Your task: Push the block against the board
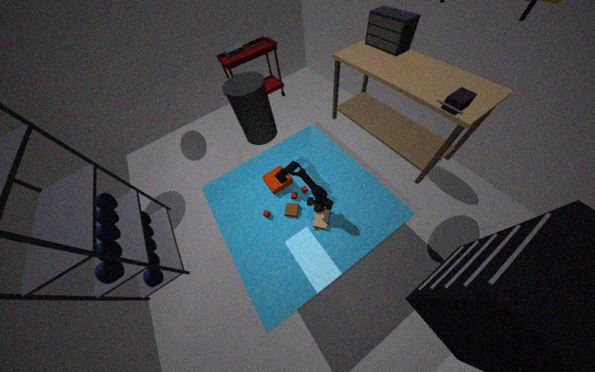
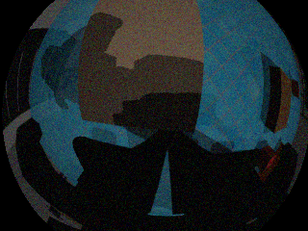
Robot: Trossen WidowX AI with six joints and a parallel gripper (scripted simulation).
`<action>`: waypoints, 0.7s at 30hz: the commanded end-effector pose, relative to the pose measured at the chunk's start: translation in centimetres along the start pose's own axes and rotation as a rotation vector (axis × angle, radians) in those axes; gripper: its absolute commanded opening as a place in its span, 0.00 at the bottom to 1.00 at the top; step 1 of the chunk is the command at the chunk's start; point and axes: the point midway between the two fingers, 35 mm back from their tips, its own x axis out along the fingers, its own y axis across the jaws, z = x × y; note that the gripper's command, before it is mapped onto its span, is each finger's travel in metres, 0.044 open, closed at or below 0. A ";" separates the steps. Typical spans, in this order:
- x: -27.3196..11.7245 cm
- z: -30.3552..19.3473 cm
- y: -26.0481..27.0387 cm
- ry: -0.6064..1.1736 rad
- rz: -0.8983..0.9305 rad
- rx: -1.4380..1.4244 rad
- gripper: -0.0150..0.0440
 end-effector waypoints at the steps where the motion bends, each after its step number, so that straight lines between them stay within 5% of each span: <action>1: 0.2 0.9 -0.1 -0.004 -0.007 0.004 0.25; 21: 0.2 3.4 0.2 -0.006 -0.006 0.004 0.25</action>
